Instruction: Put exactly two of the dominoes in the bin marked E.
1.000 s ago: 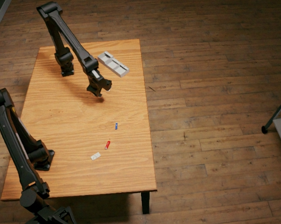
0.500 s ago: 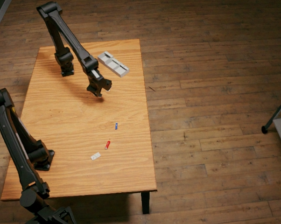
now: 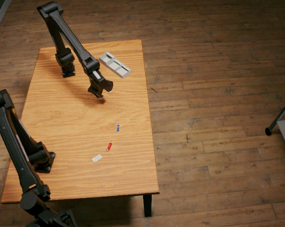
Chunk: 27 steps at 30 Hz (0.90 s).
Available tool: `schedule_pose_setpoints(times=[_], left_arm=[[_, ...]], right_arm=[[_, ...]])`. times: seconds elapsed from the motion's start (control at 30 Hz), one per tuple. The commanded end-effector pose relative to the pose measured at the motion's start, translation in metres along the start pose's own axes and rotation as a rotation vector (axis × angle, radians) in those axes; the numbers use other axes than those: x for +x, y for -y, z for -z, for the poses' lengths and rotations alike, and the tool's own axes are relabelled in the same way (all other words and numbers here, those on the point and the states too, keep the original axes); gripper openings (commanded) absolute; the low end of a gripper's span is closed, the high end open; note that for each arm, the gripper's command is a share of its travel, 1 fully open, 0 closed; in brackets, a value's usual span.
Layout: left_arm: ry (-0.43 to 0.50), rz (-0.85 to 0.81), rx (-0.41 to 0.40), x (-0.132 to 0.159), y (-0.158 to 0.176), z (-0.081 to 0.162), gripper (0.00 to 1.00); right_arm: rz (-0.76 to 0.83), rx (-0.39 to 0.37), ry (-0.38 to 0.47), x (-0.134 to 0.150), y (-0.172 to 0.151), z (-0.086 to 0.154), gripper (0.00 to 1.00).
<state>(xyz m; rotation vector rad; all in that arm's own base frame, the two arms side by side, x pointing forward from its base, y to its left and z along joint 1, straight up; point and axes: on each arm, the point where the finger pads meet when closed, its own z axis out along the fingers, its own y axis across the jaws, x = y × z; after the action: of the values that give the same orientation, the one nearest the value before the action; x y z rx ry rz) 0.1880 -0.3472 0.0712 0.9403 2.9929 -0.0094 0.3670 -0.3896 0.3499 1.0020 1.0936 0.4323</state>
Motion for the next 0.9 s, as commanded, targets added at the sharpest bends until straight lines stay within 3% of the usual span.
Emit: schedule_pose_setpoints(times=[0.0,0.8,0.87], left_arm=[[0.010,0.005,0.002,0.002,0.002,0.000,0.20],[0.006,0.005,0.000,0.004,0.001,-0.002,0.20],[0.037,0.005,0.016,-0.016,0.010,0.021,0.20]], right_arm=[[0.010,-0.010,0.016,-0.010,-0.006,-0.001,1.00],[0.010,-0.010,0.016,-0.010,-0.006,-0.001,1.00],[0.010,-0.010,0.016,-0.010,-0.006,-0.001,1.00]])
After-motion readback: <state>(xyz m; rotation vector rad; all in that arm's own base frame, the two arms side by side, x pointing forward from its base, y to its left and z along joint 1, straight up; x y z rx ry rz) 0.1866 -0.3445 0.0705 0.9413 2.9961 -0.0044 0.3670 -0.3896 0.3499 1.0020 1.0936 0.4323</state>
